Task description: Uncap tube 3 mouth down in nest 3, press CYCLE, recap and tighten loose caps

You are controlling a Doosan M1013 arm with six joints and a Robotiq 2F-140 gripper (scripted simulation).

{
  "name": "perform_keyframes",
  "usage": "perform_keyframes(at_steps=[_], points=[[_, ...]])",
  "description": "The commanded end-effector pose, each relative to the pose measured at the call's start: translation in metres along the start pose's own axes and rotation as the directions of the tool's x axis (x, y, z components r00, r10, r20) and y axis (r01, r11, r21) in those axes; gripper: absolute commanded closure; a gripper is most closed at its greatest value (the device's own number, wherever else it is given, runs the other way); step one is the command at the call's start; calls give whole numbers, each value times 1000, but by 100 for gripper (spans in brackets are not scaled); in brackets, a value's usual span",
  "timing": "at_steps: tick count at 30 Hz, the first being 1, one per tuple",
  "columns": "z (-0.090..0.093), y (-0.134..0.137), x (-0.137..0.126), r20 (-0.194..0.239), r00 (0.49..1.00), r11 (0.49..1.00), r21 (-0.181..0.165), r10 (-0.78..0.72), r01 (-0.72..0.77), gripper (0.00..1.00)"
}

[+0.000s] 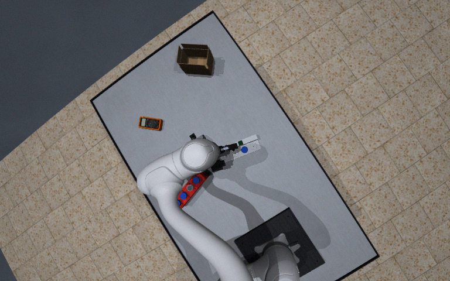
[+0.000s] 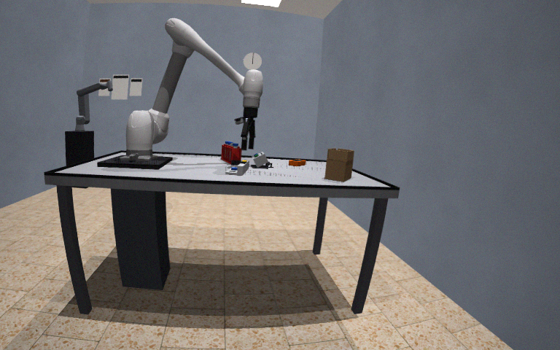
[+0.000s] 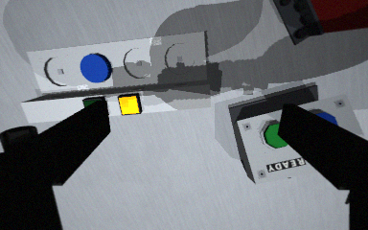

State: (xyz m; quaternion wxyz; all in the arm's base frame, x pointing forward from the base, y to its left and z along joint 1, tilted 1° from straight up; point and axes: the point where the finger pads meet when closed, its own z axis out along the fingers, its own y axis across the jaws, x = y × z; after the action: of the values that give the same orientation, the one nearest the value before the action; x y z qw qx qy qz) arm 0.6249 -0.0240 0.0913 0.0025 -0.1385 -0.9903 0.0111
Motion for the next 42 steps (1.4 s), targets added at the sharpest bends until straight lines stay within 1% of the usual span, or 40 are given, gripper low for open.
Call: perform_keyframes(at_steps=[1,5,7,9,25,27,28,42], points=[[3,-33,2,5,993,992,-38,-119,119,0],[8,-66,6,5,993,992,-38,-119,119,0],[8,-66,6,5,993,992,-38,-119,119,0],[10,-83,7,6,993,992,-38,-119,119,0],[10,-83,7,2,993,992,-35,-120,120,0],[9,-84,5,8,993,992,-36,-120,120,0],[10,-83,7,2,993,992,-35,-120,120,0],[10,-83,7,2,993,992,-35,-120,120,0]])
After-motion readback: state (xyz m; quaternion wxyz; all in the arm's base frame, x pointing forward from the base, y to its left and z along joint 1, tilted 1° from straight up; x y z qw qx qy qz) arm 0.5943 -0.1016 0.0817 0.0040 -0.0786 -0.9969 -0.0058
